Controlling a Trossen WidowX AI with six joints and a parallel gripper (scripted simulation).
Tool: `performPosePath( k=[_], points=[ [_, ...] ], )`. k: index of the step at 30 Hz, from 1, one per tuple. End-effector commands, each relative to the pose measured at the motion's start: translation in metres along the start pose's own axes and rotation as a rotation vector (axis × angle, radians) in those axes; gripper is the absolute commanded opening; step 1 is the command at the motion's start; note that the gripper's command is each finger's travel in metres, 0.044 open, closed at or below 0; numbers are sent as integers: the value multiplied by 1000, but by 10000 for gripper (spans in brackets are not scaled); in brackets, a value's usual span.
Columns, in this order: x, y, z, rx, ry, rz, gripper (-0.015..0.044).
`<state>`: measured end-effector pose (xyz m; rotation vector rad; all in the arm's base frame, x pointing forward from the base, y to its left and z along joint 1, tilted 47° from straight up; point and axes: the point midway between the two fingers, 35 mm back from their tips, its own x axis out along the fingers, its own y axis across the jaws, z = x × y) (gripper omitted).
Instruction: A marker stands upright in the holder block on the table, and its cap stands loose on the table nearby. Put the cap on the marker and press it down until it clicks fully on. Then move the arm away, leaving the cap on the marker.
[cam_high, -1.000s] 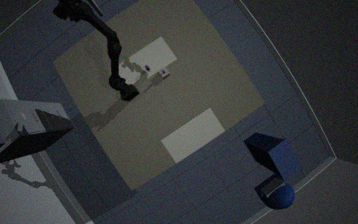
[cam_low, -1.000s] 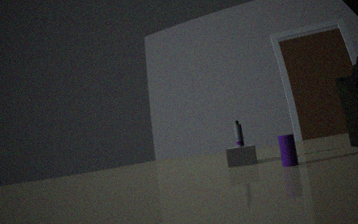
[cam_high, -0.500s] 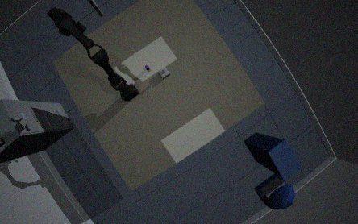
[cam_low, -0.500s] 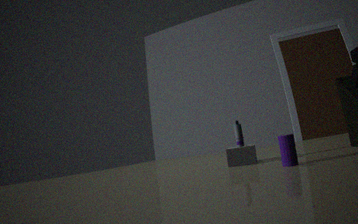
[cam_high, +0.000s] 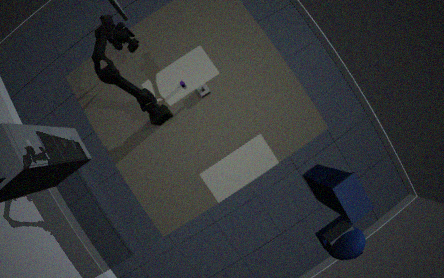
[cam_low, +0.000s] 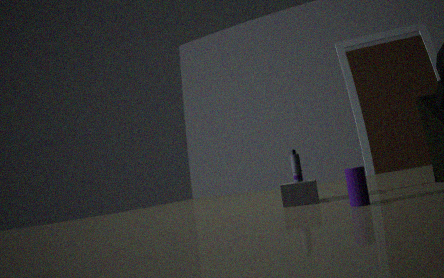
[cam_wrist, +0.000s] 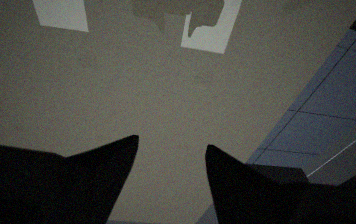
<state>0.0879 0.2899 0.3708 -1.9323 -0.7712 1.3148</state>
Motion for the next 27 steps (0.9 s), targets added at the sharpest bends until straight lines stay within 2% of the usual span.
performPosePath(
  k=[1, 8, 15, 21, 27],
  points=[
    [38, 46, -26, 104, 5, 166, 233],
    [74, 148, -69, 395, -43, 431, 233],
    [74, 248, -93, 805, -114, 585, 233],
    [56, 316, -95, 1219, -180, 594, 233],
    [33, 362, -86, 1606, -229, 494, 233]
  ],
)
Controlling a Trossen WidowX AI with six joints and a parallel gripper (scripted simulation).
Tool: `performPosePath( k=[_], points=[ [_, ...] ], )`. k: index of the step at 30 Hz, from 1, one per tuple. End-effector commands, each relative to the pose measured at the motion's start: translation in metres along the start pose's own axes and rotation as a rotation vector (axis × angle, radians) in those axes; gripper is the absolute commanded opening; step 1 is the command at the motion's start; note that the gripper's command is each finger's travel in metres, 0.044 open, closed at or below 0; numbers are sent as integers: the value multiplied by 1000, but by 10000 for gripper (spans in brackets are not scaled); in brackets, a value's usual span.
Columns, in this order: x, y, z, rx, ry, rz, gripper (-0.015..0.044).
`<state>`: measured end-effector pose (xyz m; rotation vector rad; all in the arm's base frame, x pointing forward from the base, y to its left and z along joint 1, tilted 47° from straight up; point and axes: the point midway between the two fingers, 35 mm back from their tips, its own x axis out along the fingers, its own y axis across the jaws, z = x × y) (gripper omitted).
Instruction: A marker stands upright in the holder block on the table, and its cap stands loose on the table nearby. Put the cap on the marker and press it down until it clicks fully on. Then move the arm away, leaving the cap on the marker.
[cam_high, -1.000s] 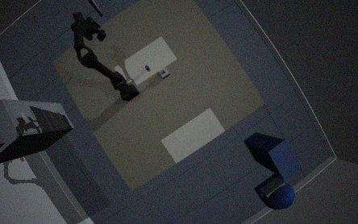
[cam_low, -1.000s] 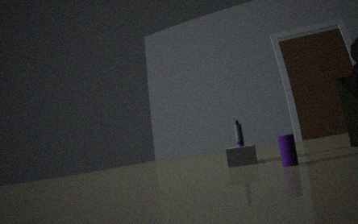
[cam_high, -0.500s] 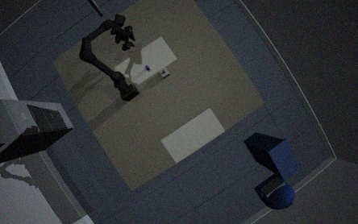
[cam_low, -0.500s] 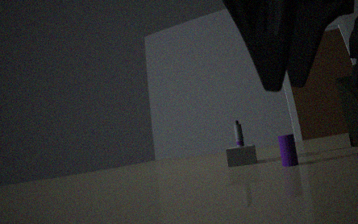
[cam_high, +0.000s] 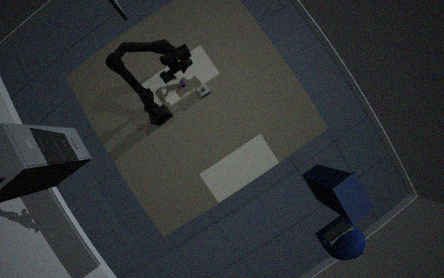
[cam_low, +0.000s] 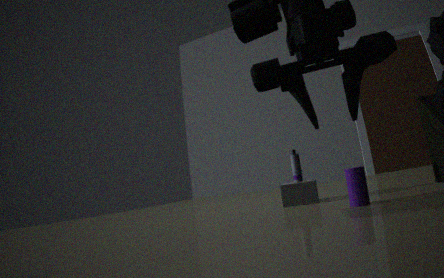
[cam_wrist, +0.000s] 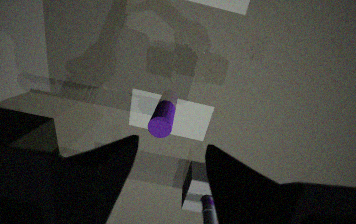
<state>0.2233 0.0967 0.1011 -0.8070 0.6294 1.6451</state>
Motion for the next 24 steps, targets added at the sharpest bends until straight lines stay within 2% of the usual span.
performPosePath(
  k=[1, 9, 13, 24],
  points=[
    [-1, 14, -23, 194, -126, -18, 233],
    [0, 16, -27, 228, -149, -25, 233],
    [31, 15, -22, 228, -150, -26, 233],
    [49, 15, -20, 228, -151, -26, 233]
  ],
)
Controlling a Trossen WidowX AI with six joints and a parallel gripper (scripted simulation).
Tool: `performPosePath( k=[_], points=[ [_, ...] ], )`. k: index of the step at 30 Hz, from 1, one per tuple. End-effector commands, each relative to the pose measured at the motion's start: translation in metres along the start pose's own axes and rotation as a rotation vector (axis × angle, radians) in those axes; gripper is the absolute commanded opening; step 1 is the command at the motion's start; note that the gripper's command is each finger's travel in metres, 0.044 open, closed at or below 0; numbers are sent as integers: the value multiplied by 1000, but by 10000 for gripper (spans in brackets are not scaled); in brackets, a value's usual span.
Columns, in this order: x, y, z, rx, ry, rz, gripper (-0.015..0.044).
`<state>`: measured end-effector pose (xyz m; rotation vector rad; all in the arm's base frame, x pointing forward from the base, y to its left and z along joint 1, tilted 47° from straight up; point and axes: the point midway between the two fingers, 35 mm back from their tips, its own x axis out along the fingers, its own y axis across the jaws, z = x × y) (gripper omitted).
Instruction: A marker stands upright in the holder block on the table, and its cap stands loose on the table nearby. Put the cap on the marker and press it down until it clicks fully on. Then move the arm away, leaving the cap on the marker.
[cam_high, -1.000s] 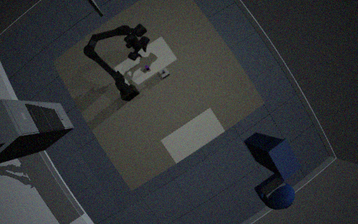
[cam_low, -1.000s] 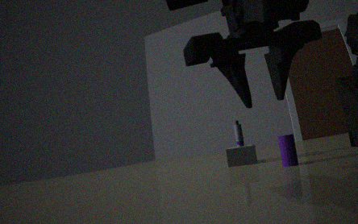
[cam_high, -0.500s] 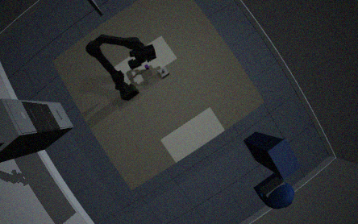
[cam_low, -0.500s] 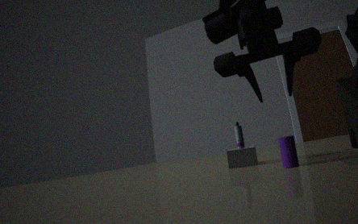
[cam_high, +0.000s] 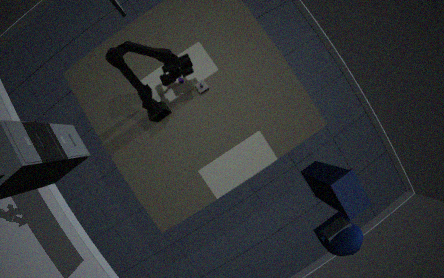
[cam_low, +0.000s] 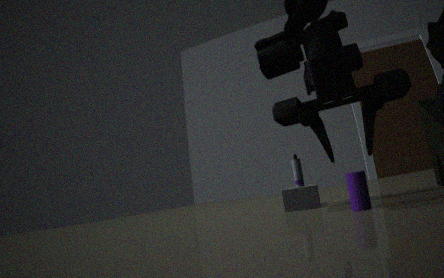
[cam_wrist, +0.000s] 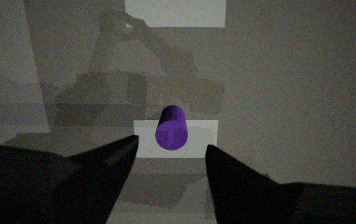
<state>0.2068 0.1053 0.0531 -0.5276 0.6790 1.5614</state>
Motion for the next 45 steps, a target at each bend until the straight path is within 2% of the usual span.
performPosePath(
  k=[1, 34, 37, 45],
  points=[
    [5, 0, 0, 7, -4, 2, 233],
    [56, 2, 0, 7, -7, 3, 233],
    [56, 2, 0, 7, -7, 3, 155],
    [56, 2, 0, 7, -7, 3, 101]
  ],
)
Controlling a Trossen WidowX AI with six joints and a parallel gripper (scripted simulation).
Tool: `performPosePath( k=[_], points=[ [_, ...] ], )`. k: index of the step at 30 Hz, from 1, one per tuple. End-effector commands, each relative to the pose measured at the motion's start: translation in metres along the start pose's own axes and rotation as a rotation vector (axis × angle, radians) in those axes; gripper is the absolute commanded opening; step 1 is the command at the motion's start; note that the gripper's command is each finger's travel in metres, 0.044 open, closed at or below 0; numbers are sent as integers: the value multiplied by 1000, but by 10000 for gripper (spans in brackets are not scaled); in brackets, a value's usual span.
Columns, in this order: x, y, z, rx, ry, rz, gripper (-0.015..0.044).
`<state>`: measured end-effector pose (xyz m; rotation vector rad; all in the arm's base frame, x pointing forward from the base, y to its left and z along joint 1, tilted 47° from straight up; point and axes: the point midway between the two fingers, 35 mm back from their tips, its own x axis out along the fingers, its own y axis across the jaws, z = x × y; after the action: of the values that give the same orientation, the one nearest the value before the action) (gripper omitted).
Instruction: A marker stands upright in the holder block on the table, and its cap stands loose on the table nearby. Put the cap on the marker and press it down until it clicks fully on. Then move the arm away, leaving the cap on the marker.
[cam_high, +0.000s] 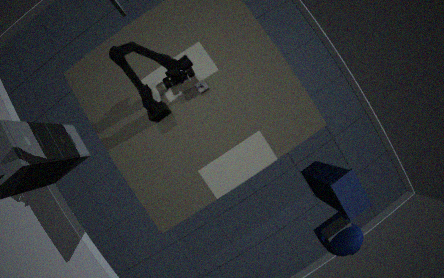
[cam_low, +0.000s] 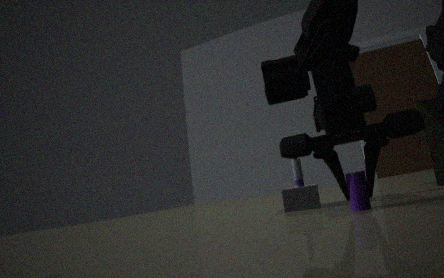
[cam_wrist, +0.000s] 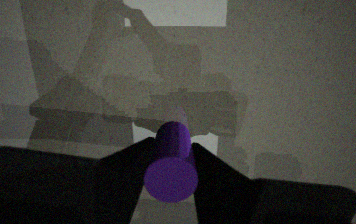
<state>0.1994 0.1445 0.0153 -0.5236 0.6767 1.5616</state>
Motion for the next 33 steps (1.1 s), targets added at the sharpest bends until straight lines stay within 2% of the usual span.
performPosePath(
  k=[1, 2, 5, 6, 33],
  points=[
    [1, 0, 0, 6, -3, 3, 95],
    [1, 0, 0, 6, -3, 3, 88],
    [-2, -3, 0, 22, -3, -8, 9],
    [-3, -4, 0, 33, -2, -16, 0],
    [-51, -2, -2, 16, 5, -2, 0]
  ],
)
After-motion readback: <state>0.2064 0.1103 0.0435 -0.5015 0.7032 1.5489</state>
